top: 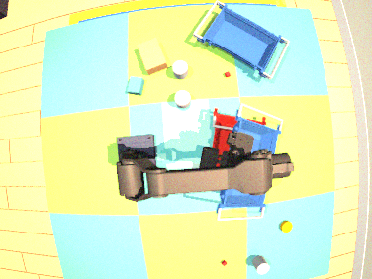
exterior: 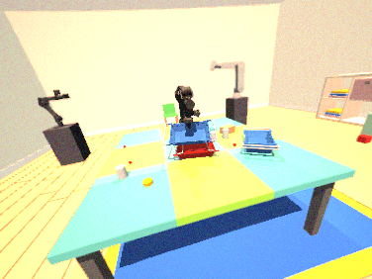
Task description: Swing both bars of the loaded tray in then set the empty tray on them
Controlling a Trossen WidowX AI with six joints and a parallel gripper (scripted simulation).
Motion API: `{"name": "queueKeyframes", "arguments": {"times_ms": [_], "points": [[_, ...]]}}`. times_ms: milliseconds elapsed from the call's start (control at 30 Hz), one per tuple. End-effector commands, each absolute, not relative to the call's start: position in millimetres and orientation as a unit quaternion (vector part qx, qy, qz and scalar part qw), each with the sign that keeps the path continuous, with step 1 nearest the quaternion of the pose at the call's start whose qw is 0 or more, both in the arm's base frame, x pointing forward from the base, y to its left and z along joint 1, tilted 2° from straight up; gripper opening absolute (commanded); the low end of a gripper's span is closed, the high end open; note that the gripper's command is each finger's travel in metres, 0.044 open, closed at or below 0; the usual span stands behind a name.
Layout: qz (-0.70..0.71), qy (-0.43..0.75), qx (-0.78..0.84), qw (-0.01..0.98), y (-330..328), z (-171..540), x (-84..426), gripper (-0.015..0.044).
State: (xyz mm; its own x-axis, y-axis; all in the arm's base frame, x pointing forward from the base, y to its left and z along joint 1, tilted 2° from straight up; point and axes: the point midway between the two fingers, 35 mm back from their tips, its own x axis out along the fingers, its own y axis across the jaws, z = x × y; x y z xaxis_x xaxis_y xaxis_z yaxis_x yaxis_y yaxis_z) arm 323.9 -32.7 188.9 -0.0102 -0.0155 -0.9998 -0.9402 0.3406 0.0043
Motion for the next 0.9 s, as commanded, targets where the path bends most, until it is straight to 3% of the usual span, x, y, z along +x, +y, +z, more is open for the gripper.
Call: {"name": "queueKeyframes", "arguments": {"times_ms": [0, 867], "points": [[0.405, 0.571, -0.428, 0.572, -16.0, 196.3, 327.7, 0.0], [0.408, 0.568, -0.432, 0.569, -10.1, 196.1, 328.0, 0.0]]}}
